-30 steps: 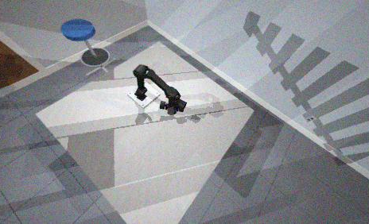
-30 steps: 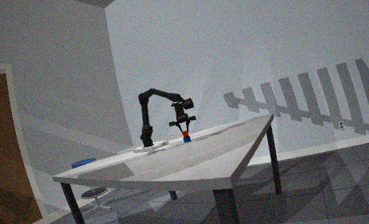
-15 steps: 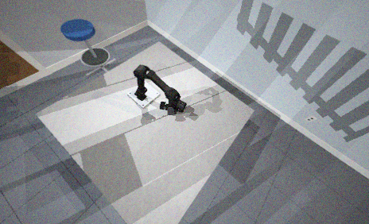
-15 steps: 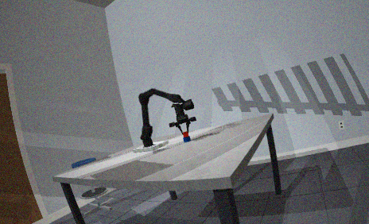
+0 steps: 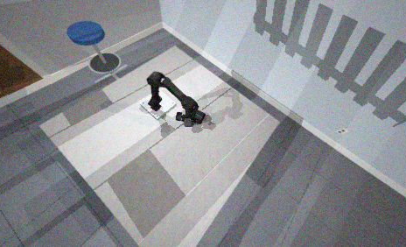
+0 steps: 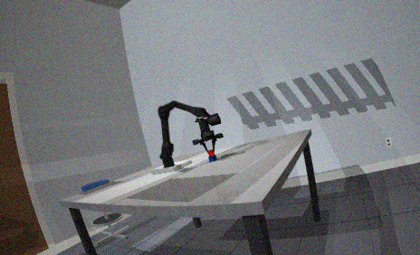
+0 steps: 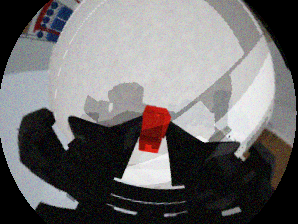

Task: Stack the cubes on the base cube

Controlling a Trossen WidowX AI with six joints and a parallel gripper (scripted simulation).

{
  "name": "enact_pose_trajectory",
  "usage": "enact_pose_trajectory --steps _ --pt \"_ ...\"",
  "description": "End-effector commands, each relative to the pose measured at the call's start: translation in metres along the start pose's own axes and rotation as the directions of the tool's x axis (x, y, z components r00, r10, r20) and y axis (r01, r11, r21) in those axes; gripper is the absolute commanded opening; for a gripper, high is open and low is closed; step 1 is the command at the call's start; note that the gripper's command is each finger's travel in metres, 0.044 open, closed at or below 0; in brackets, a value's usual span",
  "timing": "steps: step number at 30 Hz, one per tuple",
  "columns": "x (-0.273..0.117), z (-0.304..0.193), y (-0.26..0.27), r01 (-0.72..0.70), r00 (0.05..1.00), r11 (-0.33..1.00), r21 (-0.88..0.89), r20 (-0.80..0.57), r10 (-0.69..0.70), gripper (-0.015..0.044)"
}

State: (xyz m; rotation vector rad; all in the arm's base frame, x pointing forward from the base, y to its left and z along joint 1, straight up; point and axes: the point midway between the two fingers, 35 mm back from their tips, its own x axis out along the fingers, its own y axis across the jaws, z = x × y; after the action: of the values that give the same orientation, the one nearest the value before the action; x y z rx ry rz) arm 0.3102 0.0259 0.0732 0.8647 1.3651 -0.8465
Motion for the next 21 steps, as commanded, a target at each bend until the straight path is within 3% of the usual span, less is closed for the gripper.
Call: enact_pose_trajectory --steps 1,21 --pt "0.001 -0.001 0.000 -0.002 1.000 1.000 0.005 -0.006 0.002 0.0205" --pt "-0.030 0.000 0.000 0.000 1.000 1.000 0.000 0.000 0.000 0.0205"
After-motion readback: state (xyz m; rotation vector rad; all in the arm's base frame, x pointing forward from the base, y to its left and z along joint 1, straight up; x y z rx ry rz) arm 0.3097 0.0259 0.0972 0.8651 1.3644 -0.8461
